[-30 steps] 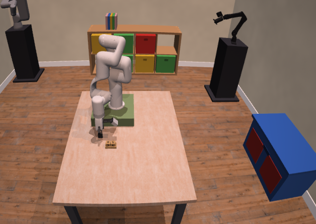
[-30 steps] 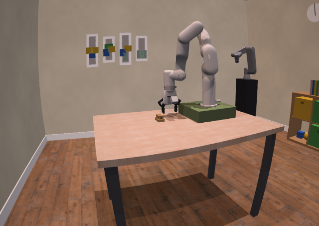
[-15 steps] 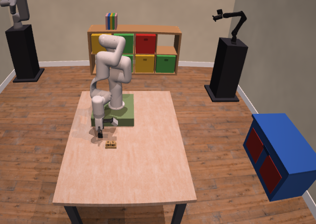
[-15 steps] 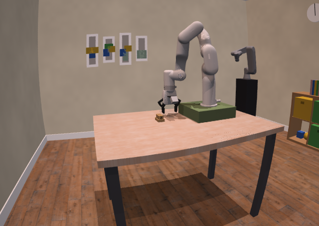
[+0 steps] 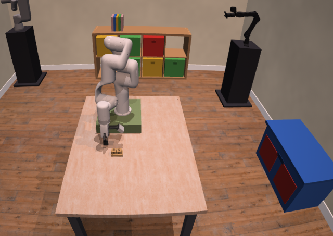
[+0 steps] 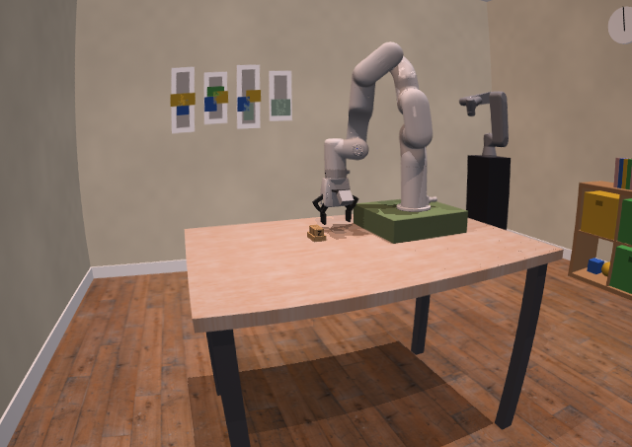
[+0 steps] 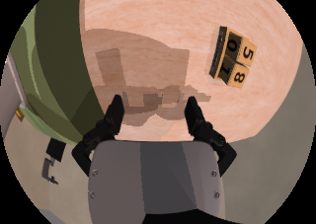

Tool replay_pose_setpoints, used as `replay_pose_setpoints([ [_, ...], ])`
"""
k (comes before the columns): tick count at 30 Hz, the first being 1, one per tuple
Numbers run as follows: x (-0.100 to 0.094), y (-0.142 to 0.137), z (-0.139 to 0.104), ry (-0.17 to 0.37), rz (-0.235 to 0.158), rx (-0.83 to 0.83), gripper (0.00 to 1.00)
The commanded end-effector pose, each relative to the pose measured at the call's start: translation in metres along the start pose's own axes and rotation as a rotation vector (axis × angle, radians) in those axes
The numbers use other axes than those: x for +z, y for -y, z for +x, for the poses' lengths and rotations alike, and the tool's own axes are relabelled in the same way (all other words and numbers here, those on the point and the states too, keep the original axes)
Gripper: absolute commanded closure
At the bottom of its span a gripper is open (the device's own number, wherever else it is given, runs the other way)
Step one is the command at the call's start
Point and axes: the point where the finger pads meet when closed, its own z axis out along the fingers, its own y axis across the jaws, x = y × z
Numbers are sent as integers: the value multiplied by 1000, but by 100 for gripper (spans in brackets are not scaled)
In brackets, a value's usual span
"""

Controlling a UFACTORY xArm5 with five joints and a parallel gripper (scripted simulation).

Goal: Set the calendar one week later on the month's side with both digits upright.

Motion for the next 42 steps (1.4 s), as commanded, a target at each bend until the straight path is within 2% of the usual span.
replay_pose_setpoints([
  [1,0,-1,0,1,-2,0,0],
  [30,-1,-1,0,1,-2,0,0],
  [42,-27,-1,0,1,-2,0,0],
])
